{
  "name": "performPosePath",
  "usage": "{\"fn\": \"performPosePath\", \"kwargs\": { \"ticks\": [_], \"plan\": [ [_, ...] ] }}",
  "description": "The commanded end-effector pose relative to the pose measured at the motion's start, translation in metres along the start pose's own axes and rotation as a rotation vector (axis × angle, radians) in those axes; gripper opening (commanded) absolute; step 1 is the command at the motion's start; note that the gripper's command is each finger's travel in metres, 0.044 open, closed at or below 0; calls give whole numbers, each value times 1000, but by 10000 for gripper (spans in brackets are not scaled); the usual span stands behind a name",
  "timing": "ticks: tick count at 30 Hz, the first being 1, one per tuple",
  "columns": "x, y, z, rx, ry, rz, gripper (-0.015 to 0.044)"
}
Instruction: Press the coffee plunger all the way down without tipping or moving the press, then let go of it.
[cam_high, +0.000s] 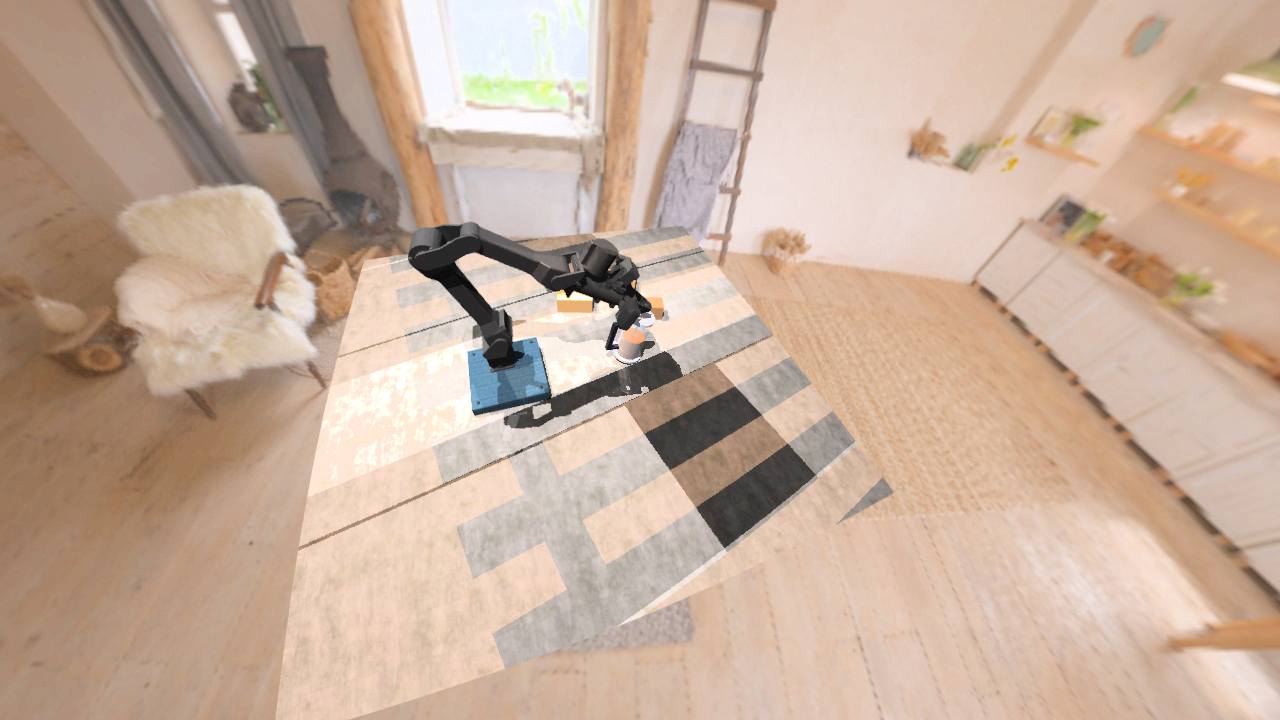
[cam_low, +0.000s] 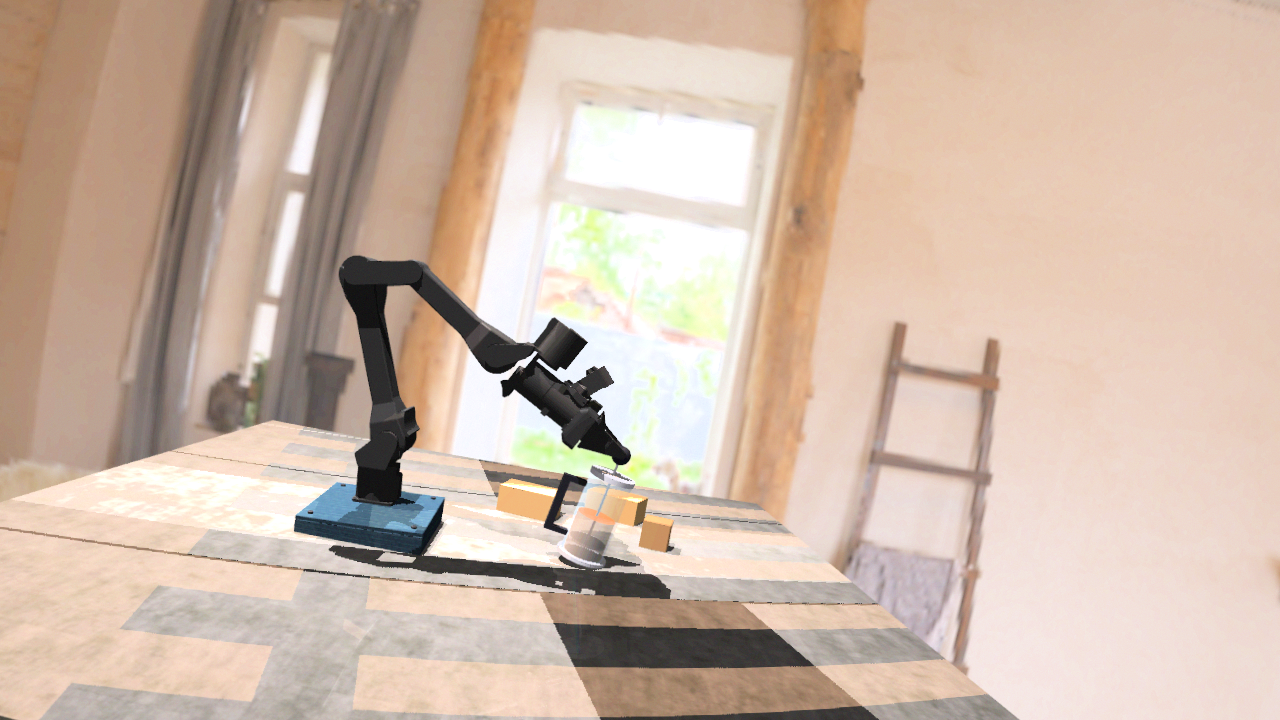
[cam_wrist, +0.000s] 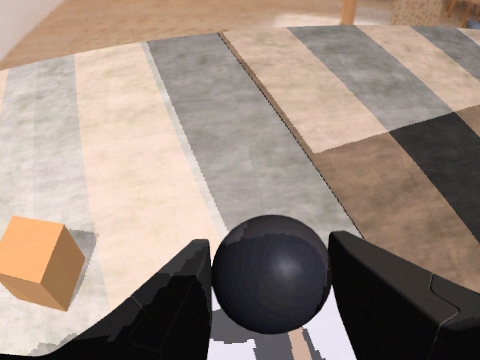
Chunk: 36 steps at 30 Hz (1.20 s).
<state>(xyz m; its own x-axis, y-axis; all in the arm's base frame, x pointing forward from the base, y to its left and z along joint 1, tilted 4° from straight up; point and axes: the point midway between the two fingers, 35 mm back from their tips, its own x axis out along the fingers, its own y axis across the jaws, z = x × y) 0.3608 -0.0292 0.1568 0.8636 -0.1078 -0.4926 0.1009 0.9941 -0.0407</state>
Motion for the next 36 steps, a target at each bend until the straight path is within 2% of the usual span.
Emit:
{"fn": "performPosePath", "kwargs": {
  "ticks": [1, 22, 34, 36],
  "plan": [
    [3, 0, -4, -7, 20, -1, 128],
    [1, 0, 0, -1, 3, 0, 128],
    [1, 0, 0, -1, 3, 0, 440],
    [1, 0, 0, -1, 3, 0, 440]
  ]
}}
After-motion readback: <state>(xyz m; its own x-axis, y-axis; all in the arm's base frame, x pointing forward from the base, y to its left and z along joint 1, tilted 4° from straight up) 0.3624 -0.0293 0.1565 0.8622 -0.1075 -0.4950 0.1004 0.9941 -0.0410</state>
